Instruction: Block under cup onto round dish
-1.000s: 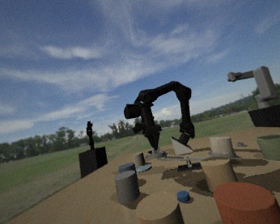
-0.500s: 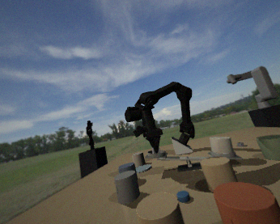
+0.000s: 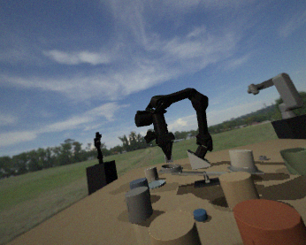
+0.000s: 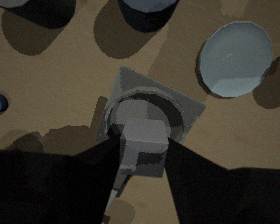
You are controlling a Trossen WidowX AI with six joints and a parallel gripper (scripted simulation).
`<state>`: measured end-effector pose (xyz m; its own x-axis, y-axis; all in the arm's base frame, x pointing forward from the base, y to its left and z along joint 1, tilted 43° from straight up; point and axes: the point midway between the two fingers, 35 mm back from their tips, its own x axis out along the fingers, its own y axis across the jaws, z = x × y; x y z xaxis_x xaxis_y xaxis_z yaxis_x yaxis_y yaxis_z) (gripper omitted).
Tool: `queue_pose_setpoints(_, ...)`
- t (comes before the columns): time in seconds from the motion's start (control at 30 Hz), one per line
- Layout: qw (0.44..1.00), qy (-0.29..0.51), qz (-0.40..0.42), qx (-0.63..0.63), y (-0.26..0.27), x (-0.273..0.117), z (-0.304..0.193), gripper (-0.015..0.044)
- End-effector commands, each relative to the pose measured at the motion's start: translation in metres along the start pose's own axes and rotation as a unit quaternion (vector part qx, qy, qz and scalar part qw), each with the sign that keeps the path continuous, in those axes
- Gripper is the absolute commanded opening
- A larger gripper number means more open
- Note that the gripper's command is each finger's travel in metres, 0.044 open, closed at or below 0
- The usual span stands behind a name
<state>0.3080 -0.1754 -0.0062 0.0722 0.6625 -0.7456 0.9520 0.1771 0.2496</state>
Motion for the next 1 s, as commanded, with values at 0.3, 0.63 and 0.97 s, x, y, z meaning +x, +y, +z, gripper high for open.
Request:
queue_pose_setpoints(0.3, 1.0, -0.009, 0.009, 0.023, -0.002, -0.061, -0.001, 0.0)
queue_pose_setpoints(0.63, 1.0, -0.009, 0.004, 0.014, -0.033, -0.041, 0.027, 0.0)
queue_pose_setpoints(0.97, 1.0, -0.007, -0.004, -0.003, -0.089, 0.004, 0.064, 0.0)
